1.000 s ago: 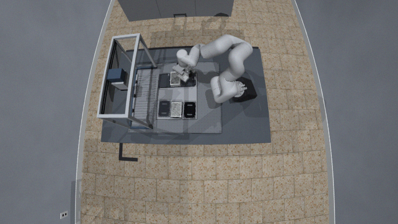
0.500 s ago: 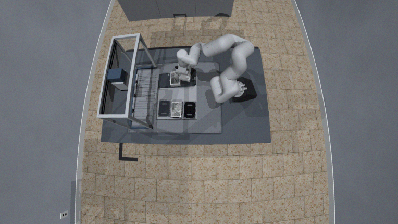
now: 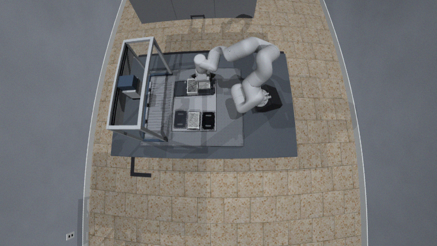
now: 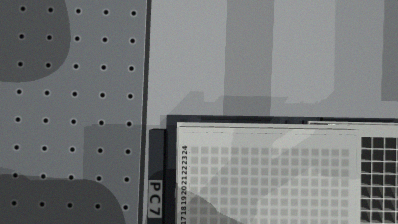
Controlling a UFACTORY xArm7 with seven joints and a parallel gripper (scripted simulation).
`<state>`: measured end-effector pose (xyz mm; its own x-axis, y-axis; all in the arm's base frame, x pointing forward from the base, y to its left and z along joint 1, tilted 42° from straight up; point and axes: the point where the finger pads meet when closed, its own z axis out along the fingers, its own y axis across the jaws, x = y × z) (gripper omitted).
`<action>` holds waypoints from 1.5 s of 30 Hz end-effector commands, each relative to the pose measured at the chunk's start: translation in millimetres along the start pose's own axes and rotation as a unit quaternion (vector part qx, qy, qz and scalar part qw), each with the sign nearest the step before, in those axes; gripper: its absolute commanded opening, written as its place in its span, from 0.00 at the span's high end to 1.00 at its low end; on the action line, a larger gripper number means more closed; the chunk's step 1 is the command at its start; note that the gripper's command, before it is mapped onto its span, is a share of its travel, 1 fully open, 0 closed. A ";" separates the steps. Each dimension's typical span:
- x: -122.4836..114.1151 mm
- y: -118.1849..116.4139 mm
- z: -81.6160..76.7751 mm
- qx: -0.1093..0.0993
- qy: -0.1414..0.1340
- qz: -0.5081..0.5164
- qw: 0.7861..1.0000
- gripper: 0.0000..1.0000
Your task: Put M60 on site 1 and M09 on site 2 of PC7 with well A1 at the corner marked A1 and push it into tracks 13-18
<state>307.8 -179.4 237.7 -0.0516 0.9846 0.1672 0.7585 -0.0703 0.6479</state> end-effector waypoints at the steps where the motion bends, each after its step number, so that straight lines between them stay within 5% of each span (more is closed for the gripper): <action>1: -1.0 1.3 -1.1 -0.002 -0.001 0.000 1.000 1.00; 15: -1.0 1.2 5.5 -0.002 -0.001 0.000 1.000 1.00; 45: -1.0 1.2 52.4 -0.002 -0.001 0.000 1.000 1.00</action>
<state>339.3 -171.4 201.4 -0.0524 0.9846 0.1671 0.7586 -0.0696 0.6479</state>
